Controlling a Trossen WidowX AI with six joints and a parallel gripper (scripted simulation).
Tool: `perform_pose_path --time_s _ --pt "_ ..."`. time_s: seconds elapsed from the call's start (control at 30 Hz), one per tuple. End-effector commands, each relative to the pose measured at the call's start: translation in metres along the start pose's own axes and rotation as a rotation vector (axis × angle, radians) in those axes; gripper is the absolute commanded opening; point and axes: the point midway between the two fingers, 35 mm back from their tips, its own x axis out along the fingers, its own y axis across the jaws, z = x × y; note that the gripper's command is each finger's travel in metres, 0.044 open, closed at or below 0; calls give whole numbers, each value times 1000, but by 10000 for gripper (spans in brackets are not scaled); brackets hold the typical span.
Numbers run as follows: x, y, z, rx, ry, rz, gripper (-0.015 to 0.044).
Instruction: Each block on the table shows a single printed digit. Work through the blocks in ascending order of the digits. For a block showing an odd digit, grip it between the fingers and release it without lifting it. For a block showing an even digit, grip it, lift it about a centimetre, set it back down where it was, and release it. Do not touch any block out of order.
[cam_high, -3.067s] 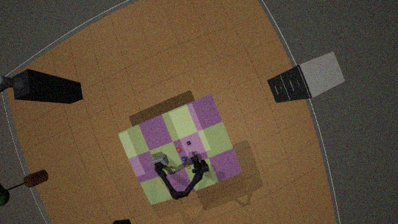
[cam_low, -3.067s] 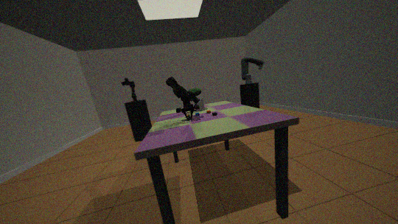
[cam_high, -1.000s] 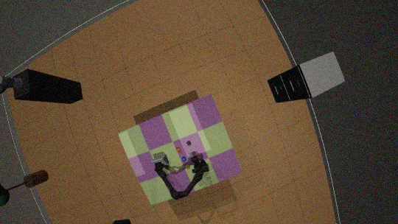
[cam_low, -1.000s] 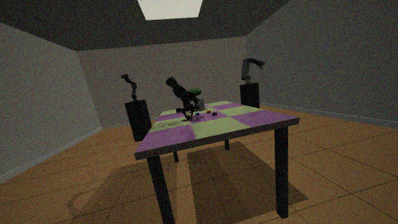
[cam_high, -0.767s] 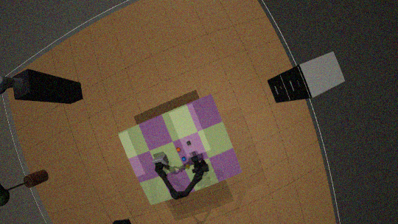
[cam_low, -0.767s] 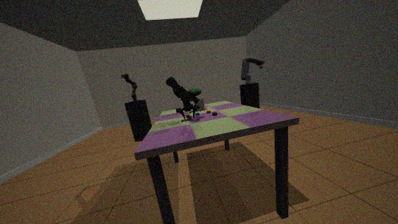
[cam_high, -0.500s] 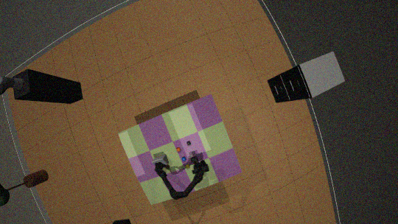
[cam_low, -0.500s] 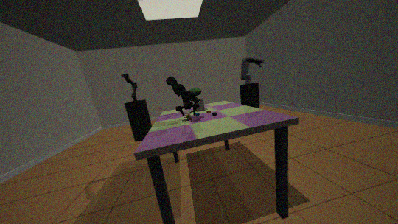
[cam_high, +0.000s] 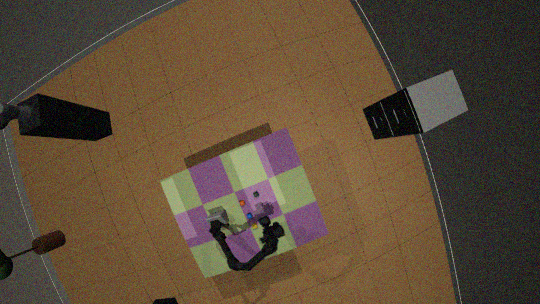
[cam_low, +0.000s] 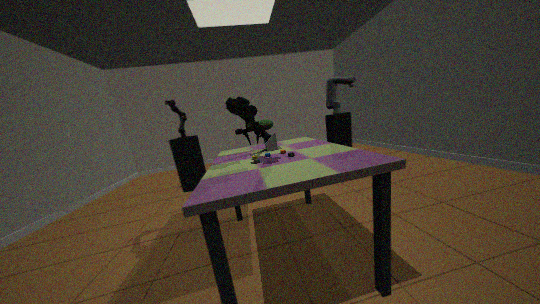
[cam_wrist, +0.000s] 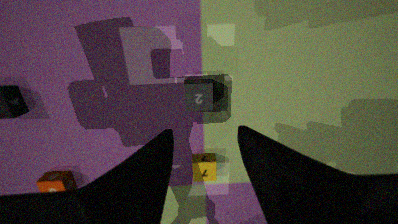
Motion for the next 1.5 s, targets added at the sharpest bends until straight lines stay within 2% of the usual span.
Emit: perform_pose_path --time_s 0.0,0.3,0.5,0.73,0.97,1.03,1.17,1.3,1.33,1.47 --pt "-10 -1 -3 4 8 3 120" --pt "-10 3 -1 4 8 4 120" --pt "-13 99 13 1 3 25 120" --pt "-12 206 -1 4 7 16 120" --pt "-12 213 -3 4 7 14 120" --pt "-1 213 -2 4 7 14 172" --pt "59 213 -2 5 6 12 278" --pt "69 213 -3 5 6 11 383" --pt "69 213 -3 5 6 11 400" --pt "70 213 -3 5 6 11 400"
